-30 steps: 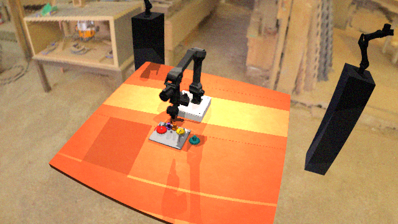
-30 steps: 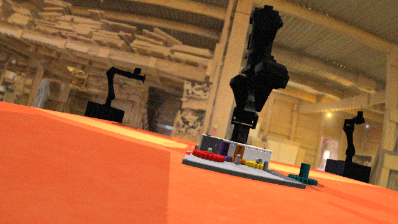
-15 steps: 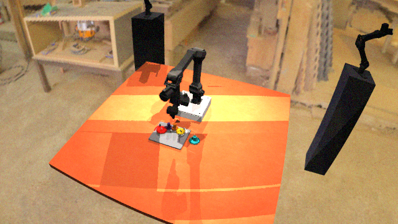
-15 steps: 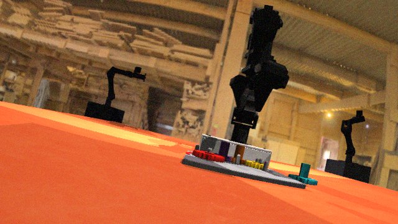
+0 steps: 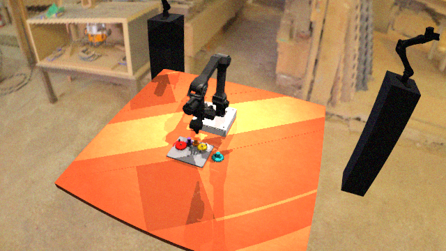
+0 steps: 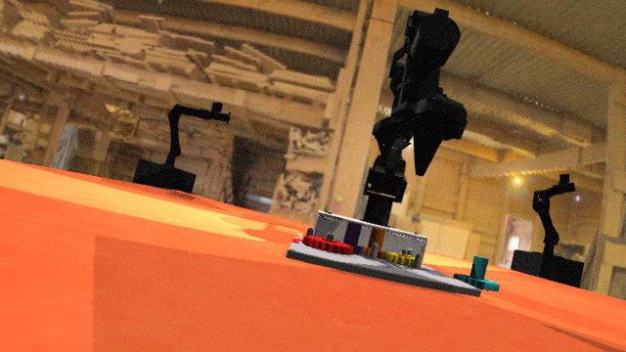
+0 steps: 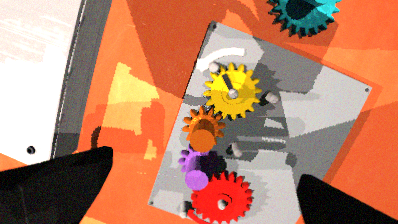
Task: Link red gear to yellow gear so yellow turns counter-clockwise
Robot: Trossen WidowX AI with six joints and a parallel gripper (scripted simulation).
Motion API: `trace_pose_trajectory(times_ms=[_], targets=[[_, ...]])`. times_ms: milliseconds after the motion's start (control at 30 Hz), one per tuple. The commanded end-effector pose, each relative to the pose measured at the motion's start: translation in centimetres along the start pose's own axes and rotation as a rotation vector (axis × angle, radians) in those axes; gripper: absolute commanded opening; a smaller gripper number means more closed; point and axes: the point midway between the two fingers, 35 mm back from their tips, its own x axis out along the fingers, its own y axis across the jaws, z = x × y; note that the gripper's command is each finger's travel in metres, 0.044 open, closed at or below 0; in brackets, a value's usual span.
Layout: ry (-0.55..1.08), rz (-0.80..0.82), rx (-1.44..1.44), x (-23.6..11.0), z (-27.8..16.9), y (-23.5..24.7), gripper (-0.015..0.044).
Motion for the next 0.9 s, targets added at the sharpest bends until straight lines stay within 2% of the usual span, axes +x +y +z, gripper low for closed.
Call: trace_pose_trajectory(times_ms=[0, 300, 567, 867], targets=[[-0.004, -0.003, -0.011, -0.6, 3.4, -1.9, 0.0440], [-0.016, -0.005, -0.010, -2.6, 15.6, -3.7, 0.0440], [-0.027, -0.003, -0.010, -4.3, 26.5, -0.5, 0.0440], [-0.028, -0.002, -0.010, -4.4, 27.4, 0.0, 0.0440]])
